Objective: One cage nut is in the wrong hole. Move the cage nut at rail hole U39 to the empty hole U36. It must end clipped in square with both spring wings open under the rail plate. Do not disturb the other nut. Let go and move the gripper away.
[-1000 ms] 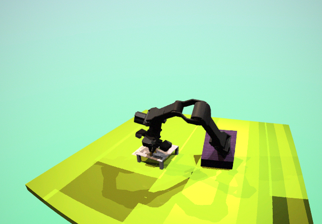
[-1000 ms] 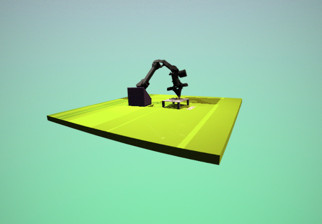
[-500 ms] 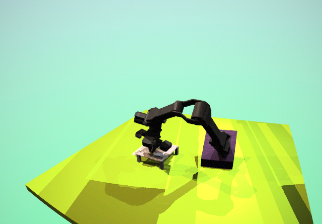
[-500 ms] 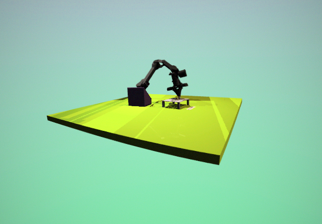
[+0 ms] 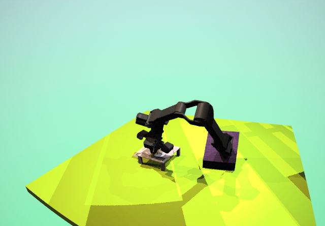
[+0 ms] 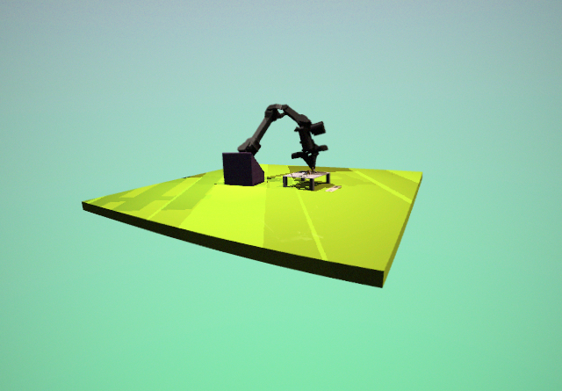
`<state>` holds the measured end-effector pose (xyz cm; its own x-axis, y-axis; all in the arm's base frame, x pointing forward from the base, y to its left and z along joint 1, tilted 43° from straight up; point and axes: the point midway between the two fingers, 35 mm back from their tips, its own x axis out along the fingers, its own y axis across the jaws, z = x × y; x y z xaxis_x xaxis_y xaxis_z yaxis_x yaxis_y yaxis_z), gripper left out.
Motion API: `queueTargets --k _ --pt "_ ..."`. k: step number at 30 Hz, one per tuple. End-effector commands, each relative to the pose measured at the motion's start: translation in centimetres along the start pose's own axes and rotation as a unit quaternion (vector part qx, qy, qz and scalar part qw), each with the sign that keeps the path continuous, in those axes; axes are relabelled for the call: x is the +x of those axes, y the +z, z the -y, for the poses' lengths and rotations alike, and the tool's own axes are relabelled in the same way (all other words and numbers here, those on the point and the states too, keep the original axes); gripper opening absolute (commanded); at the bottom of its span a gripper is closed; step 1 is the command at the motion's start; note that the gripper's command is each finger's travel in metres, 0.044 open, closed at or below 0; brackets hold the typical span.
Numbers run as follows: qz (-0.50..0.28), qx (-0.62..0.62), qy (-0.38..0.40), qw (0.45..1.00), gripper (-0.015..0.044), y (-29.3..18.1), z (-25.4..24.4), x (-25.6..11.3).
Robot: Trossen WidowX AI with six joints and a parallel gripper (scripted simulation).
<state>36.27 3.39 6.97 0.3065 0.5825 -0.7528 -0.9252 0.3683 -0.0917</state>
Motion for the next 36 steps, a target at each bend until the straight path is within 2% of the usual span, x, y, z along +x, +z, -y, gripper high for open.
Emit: queueTargets --k 1,36 --pt "-0.002 0.002 -0.005 1.000 0.0026 0.01 -0.10 -0.07" --pt "-0.002 0.002 -0.018 1.000 0.0026 0.02 -0.25 -0.06"
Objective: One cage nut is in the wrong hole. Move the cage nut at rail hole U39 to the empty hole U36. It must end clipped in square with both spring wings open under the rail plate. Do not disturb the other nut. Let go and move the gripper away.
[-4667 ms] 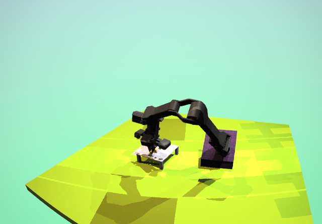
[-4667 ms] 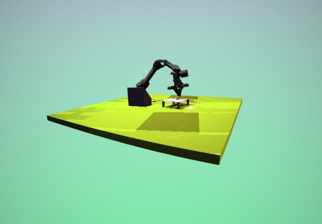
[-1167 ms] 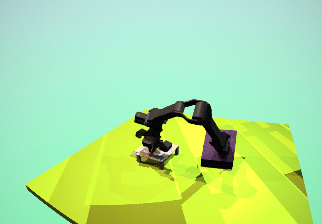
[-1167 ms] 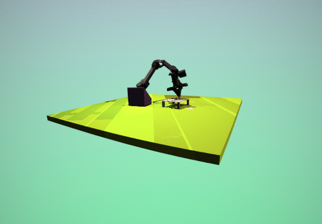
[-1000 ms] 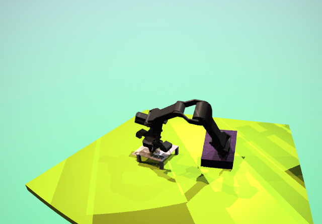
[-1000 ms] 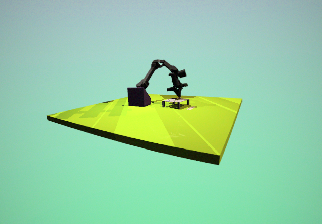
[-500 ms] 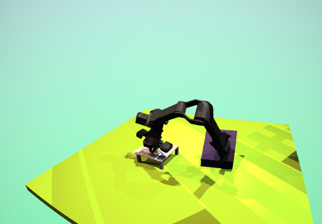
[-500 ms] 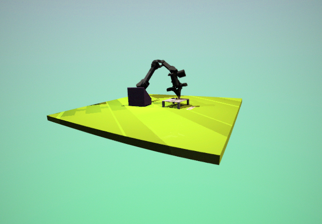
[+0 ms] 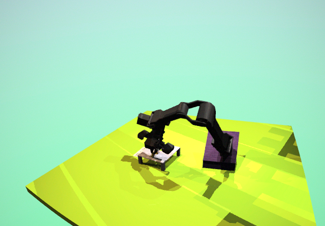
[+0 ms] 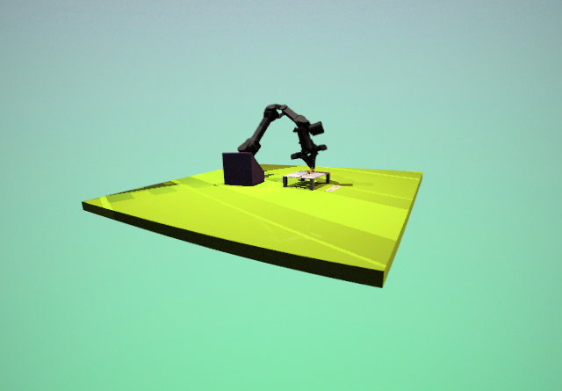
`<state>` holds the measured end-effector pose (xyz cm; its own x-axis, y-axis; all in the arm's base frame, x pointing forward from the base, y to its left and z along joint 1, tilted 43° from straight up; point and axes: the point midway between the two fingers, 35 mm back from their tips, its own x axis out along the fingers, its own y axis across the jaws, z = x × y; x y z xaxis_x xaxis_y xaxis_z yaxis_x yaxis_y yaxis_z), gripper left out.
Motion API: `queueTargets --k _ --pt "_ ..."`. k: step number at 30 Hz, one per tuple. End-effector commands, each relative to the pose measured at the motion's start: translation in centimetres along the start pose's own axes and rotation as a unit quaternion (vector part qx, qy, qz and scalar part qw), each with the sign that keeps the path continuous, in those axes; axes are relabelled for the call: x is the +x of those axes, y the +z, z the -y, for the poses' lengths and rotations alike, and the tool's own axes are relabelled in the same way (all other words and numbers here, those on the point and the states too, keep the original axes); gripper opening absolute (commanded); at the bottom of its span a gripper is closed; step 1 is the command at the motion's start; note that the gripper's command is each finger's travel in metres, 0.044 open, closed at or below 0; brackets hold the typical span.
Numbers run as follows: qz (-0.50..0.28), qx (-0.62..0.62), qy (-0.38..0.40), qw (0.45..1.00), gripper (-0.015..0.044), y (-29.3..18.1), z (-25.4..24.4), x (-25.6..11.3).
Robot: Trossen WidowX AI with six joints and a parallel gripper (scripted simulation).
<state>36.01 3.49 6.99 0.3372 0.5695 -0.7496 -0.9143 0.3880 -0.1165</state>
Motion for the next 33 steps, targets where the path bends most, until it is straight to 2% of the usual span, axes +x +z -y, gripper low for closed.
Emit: queueTargets --k 1,33 --pt "-0.001 0.002 -0.001 1.000 0.0026 -0.01 0.03 -0.02" --pt "-0.001 0.002 -0.017 1.000 0.0026 0.02 -0.11 0.02"
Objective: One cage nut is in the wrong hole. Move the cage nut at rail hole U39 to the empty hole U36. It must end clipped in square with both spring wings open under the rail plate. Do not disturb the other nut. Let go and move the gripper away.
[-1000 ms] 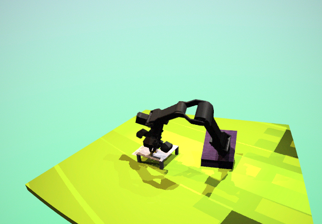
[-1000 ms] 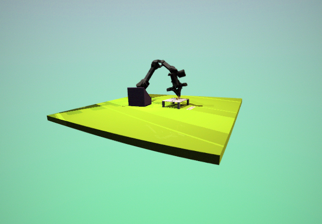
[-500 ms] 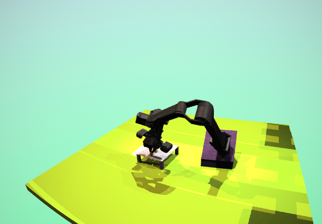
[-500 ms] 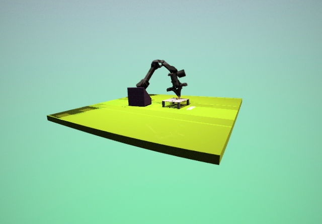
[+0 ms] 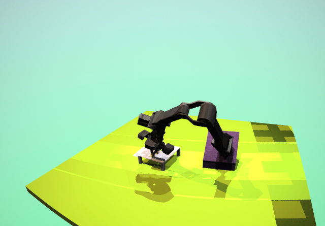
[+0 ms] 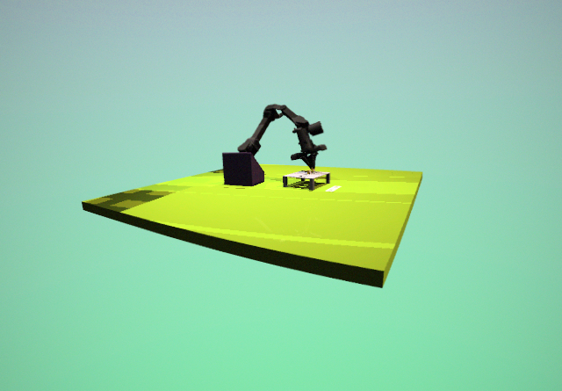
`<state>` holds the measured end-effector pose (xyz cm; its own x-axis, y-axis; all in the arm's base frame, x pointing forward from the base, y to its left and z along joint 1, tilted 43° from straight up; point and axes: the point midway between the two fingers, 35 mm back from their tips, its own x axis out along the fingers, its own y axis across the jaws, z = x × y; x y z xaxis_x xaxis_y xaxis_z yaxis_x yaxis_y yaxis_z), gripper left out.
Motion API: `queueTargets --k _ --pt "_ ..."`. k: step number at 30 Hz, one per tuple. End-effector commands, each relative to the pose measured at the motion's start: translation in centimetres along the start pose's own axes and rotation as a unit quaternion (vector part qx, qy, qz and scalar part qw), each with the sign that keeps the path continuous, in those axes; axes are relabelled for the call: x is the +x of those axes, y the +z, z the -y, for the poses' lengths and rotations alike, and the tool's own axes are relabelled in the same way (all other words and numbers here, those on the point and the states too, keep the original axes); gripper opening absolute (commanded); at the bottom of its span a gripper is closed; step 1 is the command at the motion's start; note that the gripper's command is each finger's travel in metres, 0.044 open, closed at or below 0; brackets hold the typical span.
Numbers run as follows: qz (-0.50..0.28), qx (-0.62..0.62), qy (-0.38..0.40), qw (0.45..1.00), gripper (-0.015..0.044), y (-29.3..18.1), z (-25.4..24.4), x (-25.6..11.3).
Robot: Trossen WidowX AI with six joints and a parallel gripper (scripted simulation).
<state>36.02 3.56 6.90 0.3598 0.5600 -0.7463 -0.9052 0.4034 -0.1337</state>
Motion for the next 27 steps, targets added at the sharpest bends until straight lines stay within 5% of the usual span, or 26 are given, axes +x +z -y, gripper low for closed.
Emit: queueTargets --k 1,27 --pt "-0.001 0.001 -0.005 1.000 0.0026 0.03 -0.09 -0.09" --pt "-0.001 0.002 -0.011 1.000 0.0026 0.02 -0.16 -0.08"
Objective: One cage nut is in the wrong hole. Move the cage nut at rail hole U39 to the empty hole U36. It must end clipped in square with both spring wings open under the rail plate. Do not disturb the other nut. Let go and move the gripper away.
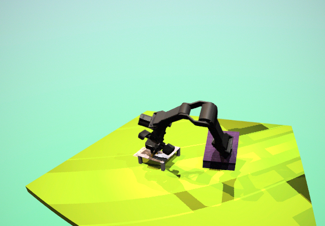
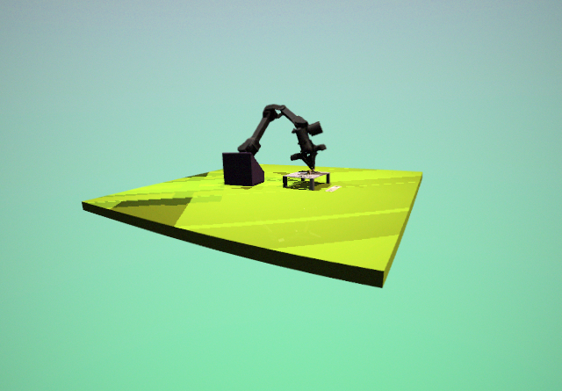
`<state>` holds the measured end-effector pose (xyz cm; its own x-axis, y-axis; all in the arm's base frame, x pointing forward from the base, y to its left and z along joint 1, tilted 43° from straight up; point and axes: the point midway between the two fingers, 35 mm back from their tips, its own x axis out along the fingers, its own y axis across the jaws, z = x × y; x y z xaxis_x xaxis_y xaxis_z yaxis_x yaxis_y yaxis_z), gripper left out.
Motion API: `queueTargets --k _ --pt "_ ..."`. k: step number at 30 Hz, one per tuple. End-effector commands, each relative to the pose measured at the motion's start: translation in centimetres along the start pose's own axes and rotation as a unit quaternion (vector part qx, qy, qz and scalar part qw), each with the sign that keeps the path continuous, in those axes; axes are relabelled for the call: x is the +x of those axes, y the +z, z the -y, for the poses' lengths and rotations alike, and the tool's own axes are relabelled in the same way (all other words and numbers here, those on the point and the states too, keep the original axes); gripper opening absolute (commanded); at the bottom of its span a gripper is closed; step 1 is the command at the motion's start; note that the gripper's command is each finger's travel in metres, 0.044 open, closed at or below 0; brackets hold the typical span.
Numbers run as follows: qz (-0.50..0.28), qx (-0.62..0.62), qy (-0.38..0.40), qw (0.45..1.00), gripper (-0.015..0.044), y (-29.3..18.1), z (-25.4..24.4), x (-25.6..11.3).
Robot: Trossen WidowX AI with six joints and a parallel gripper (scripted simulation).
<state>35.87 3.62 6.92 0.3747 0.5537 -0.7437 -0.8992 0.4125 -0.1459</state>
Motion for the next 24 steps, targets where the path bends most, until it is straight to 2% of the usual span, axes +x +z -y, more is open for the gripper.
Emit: queueTargets --k 1,24 --pt "-0.001 0.002 -0.003 1.000 0.0026 0.01 0.00 -0.05" --pt "-0.001 0.002 -0.016 1.000 0.0026 0.01 -0.15 -0.03"
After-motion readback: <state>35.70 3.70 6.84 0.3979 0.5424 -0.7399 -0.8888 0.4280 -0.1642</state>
